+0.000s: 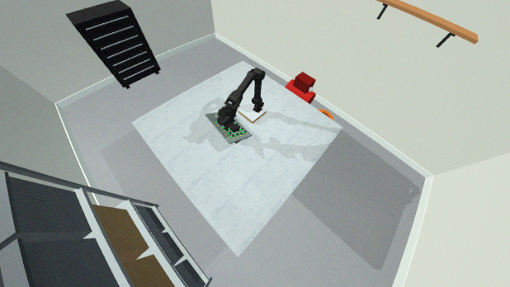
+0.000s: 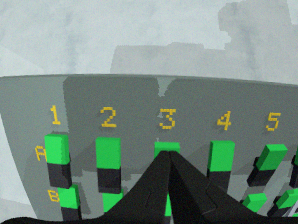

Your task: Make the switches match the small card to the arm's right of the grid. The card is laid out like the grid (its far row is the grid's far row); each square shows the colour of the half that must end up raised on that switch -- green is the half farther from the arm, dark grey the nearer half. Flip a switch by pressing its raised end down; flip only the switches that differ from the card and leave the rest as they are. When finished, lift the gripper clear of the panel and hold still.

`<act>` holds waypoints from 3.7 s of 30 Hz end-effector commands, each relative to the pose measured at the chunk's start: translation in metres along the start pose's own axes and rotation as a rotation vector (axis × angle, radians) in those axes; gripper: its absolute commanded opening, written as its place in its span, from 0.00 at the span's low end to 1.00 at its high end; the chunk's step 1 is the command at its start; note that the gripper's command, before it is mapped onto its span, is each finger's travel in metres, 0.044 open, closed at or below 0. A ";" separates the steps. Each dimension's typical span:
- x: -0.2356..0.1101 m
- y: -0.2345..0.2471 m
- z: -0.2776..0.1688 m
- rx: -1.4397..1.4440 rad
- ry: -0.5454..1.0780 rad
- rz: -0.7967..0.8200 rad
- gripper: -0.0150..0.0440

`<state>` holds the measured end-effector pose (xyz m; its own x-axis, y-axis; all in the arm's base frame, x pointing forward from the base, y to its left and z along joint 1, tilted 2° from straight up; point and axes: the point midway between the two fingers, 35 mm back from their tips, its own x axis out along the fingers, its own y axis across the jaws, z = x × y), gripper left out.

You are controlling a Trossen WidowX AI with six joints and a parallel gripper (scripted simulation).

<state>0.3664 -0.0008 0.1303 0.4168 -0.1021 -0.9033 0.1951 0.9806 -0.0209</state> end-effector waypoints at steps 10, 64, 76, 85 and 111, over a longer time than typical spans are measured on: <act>0.003 0.001 -0.001 -0.004 0.004 0.003 0.25; -0.003 -0.033 -0.021 -0.005 -0.046 0.000 0.25; -0.003 -0.033 -0.021 -0.005 -0.046 0.000 0.25; -0.002 -0.033 -0.021 -0.005 -0.046 0.000 0.25; 0.001 -0.033 -0.021 -0.005 -0.046 0.000 0.25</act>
<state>0.3410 -0.0301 0.1224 0.4579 -0.1129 -0.8818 0.1945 0.9806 -0.0245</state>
